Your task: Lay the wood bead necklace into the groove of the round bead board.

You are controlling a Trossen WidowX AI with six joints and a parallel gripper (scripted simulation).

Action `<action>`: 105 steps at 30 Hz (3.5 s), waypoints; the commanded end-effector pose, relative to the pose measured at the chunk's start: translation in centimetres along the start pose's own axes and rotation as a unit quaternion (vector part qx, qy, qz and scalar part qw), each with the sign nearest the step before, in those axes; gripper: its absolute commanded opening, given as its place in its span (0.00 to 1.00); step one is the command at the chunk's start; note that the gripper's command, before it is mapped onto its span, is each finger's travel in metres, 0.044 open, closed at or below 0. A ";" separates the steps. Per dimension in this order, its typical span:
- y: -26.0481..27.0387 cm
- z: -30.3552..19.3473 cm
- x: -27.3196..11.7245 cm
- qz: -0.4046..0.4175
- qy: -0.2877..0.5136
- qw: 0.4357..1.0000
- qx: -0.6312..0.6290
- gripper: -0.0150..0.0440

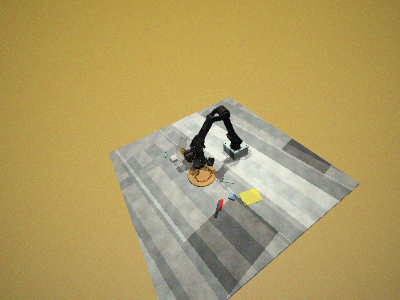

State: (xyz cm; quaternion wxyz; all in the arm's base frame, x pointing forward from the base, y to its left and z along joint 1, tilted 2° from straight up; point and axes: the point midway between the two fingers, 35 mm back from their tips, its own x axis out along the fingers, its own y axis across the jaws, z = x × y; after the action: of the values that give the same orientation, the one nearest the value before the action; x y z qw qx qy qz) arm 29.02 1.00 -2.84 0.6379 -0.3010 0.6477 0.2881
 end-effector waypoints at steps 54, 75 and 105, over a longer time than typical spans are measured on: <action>-1.2 -0.7 -0.6 0.001 0.002 1.000 -0.002 1.00; -1.5 0.3 -3.4 0.001 0.001 0.999 -0.049 0.73; -1.6 0.4 -0.4 0.001 0.001 0.998 -0.056 0.46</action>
State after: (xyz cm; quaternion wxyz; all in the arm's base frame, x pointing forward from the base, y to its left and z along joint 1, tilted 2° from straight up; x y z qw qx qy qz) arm 30.82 0.33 -1.70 0.6236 -0.3353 0.6292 0.3207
